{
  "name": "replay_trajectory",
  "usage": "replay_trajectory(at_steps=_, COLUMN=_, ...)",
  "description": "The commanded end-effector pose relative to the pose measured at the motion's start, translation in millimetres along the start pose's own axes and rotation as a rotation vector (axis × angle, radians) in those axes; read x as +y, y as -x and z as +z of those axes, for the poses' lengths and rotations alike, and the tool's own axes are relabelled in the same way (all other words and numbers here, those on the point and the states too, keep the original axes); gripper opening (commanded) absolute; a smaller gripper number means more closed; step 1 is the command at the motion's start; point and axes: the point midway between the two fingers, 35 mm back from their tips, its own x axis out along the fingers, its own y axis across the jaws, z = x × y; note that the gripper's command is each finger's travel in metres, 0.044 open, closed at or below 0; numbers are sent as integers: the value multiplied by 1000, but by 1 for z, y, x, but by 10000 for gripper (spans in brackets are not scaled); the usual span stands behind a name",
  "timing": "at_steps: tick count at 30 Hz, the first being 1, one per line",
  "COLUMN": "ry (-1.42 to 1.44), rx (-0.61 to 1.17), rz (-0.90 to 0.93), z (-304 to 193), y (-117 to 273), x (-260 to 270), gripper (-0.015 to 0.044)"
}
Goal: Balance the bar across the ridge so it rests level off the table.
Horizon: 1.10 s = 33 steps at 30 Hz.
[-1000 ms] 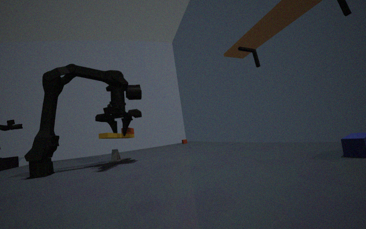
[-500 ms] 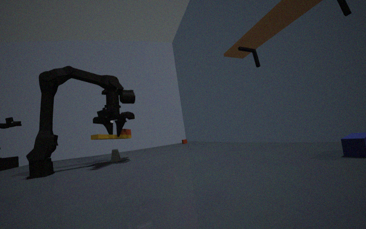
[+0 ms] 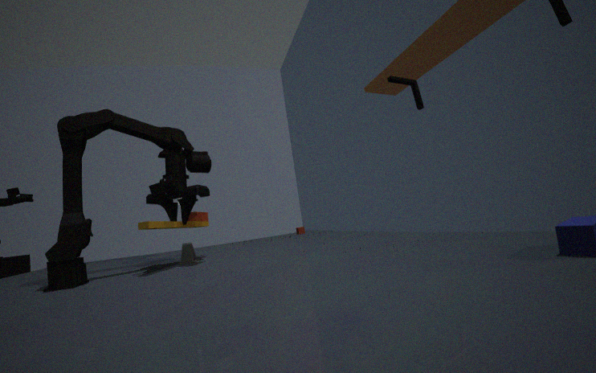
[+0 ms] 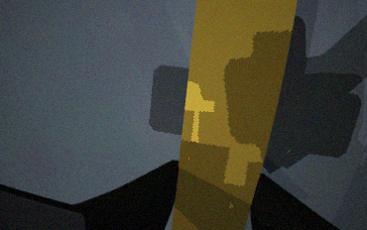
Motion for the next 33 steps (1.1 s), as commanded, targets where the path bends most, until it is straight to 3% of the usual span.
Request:
replay_trajectory(at_steps=1, ry=-10, rx=11, rz=1, z=-1, y=-3, x=-3, gripper=0)
replay_trajectory(at_steps=33, ry=-10, rx=11, rz=1, z=-1, y=-39, x=-4, gripper=0)
